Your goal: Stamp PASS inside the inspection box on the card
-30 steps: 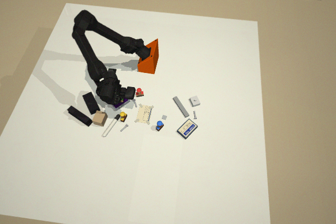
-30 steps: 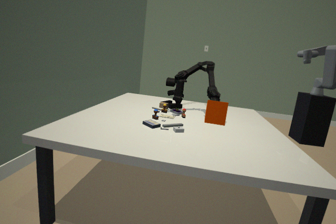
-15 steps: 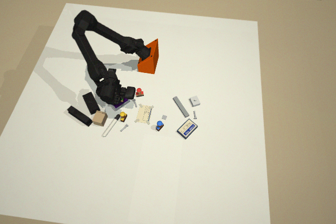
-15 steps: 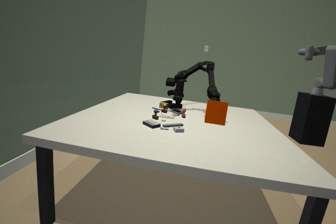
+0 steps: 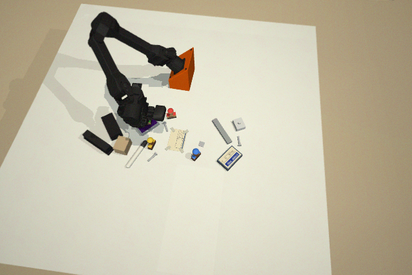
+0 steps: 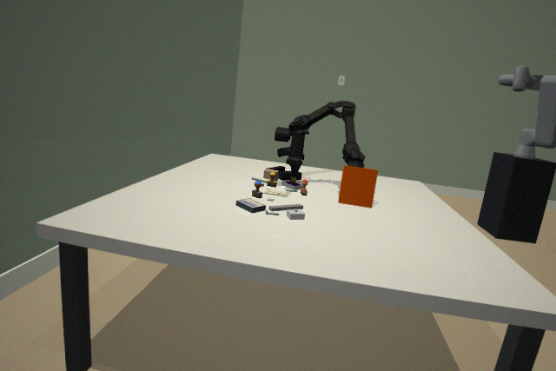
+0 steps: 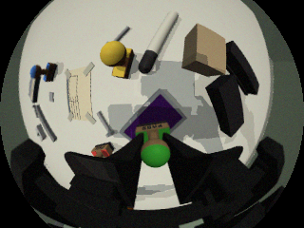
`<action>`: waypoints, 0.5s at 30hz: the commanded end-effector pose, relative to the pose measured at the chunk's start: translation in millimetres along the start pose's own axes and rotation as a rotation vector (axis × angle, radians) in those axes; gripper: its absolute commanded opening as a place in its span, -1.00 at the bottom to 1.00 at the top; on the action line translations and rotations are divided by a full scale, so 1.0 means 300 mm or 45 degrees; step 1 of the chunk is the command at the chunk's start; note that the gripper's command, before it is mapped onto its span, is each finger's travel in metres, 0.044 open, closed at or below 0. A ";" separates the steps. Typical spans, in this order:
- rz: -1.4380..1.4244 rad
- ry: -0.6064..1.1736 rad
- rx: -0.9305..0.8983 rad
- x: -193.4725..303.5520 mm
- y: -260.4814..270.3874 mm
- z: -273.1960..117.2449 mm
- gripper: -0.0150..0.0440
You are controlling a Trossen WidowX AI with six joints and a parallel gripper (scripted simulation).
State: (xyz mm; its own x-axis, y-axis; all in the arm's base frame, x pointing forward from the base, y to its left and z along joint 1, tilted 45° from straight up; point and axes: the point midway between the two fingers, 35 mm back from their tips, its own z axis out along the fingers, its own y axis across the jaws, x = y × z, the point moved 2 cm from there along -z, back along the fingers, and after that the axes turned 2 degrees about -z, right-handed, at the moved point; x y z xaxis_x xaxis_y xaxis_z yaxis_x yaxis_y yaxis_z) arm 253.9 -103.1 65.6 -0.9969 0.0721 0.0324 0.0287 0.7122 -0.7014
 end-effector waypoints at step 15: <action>0.006 -0.004 -0.001 -0.005 0.001 -0.094 -0.49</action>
State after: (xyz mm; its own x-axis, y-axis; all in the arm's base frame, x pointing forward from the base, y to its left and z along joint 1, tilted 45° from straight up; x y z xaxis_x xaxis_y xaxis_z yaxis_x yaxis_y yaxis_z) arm 256.5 -87.7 81.0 -0.9969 0.0712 0.0343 0.0264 0.7096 -0.7041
